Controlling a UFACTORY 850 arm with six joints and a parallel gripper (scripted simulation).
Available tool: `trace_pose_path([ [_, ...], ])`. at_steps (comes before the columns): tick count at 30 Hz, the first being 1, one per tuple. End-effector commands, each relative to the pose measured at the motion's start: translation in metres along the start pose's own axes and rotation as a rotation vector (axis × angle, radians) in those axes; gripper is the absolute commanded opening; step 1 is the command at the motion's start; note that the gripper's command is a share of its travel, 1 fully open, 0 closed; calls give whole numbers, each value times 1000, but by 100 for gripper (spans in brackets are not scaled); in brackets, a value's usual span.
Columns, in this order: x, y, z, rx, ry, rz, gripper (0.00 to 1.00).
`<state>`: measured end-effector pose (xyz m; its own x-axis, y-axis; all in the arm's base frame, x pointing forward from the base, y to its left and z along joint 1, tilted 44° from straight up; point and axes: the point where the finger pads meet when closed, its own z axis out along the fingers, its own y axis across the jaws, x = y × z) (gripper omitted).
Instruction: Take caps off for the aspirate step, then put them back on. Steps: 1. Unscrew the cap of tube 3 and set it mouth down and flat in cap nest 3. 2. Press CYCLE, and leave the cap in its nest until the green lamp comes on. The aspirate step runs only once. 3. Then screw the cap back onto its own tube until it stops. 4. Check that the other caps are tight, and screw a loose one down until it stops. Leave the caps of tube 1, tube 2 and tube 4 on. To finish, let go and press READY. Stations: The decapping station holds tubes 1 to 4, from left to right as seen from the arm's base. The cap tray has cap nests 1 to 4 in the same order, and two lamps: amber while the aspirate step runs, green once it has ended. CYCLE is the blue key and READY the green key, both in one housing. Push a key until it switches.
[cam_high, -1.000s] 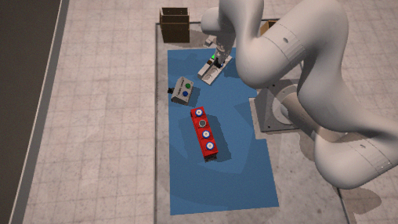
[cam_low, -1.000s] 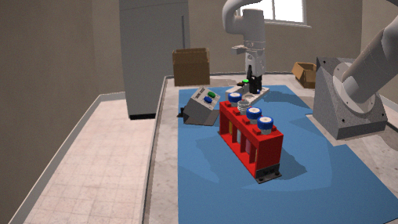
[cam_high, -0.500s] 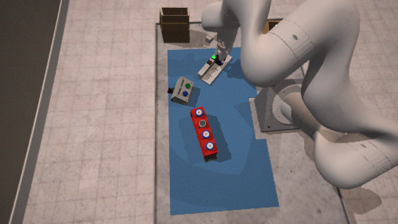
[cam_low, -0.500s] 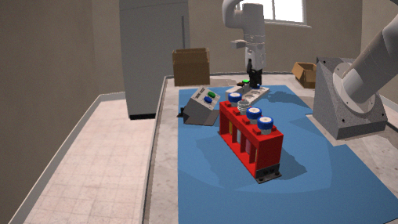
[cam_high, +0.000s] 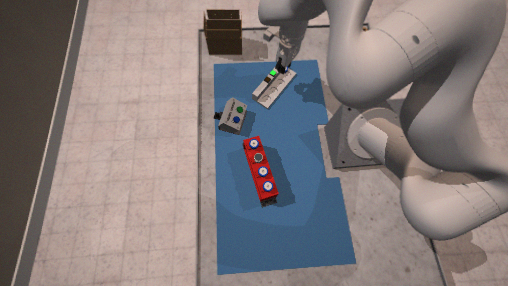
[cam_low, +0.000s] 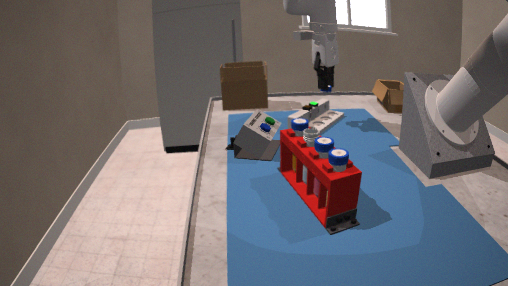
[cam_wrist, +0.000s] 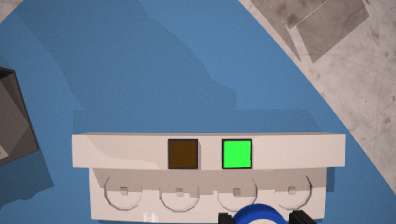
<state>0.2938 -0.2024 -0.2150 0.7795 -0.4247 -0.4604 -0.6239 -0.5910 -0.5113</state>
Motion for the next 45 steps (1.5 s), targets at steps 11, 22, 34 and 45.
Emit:
trace_pose_path([
  [11,1,0,-49,0,0,0,0],
  [22,-23,-62,-48,0,0,139,0],
  [34,-47,-125,-48,1,0,139,0],
  [45,-71,-187,-48,1,0,139,0],
])
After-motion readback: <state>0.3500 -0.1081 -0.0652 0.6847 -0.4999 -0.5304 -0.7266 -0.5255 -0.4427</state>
